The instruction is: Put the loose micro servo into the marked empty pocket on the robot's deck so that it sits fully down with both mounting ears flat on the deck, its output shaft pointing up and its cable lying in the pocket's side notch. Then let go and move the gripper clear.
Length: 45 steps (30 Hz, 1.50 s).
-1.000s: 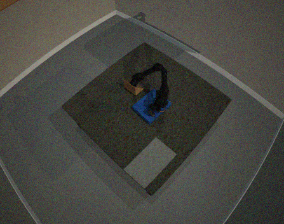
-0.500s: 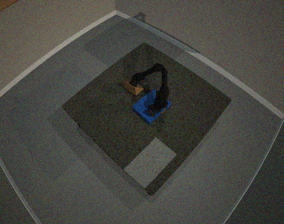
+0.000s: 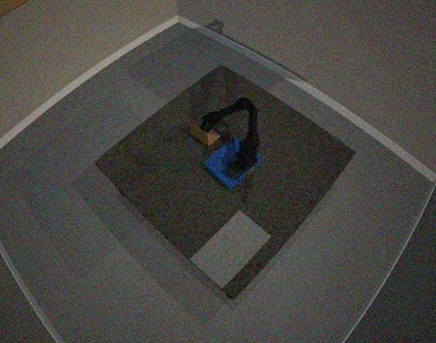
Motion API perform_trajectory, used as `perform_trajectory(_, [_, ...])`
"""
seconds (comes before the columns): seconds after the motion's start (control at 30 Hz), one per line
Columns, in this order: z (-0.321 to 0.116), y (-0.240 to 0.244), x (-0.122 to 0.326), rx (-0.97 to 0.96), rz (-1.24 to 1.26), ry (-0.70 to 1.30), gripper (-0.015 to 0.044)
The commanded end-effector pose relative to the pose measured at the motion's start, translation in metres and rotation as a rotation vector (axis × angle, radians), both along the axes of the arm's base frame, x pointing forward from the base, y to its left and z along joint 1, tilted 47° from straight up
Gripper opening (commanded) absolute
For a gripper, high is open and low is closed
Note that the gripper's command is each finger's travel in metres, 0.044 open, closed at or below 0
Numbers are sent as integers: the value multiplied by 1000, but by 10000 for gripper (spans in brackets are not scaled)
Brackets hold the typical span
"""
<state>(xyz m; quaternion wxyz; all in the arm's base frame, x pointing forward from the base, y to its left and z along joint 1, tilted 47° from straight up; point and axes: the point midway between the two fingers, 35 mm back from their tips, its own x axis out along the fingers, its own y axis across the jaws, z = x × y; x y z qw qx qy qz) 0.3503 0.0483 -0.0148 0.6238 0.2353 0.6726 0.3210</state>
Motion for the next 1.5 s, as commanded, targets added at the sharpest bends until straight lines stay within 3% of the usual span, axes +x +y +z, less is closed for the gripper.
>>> perform_trajectory(0.0, [-2, 3, -1, 4, -6, 2, 0])
perform_trajectory(0.27, [-8, 8, -1, 5, -6, 2, 0])
perform_trajectory(0.5, [-7, 7, -2, 5, -6, 2, 184])
perform_trajectory(0.87, [17, -19, 0, 3, -6, 3, 187])
perform_trajectory(1.0, [25, -35, -18, -2, -16, 1, 292])
perform_trajectory(1.2, [58, -77, -89, -3, -8, 9, 440])
perform_trajectory(1.47, [63, -82, -98, -1, -6, 9, 440])
